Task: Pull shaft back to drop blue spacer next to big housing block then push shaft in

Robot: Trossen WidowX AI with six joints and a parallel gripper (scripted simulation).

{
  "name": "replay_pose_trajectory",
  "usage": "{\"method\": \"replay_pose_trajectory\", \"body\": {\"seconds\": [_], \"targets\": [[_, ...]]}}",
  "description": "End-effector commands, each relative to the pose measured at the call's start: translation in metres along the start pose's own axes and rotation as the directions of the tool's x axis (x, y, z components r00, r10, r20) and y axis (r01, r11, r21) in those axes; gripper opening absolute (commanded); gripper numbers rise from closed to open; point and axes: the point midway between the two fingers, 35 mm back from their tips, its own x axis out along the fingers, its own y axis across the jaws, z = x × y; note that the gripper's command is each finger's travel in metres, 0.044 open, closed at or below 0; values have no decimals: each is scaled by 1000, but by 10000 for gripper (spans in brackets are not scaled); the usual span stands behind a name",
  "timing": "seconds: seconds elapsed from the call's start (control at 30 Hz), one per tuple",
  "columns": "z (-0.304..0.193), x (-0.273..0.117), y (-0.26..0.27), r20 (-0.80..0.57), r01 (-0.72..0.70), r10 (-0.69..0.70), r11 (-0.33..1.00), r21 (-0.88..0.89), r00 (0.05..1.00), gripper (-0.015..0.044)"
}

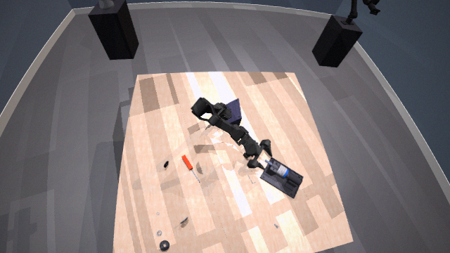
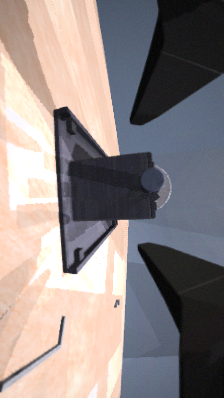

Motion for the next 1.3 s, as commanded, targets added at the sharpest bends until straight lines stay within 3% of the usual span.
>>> {"method": "replay_pose_trajectory", "body": {"seconds": [0.0, 1.27], "targets": [[1, 2, -1, 1, 4, -4, 1000, -3, 1000, 440], [1, 16, -1, 1, 4, -4, 1000, -3, 1000, 440]]}}
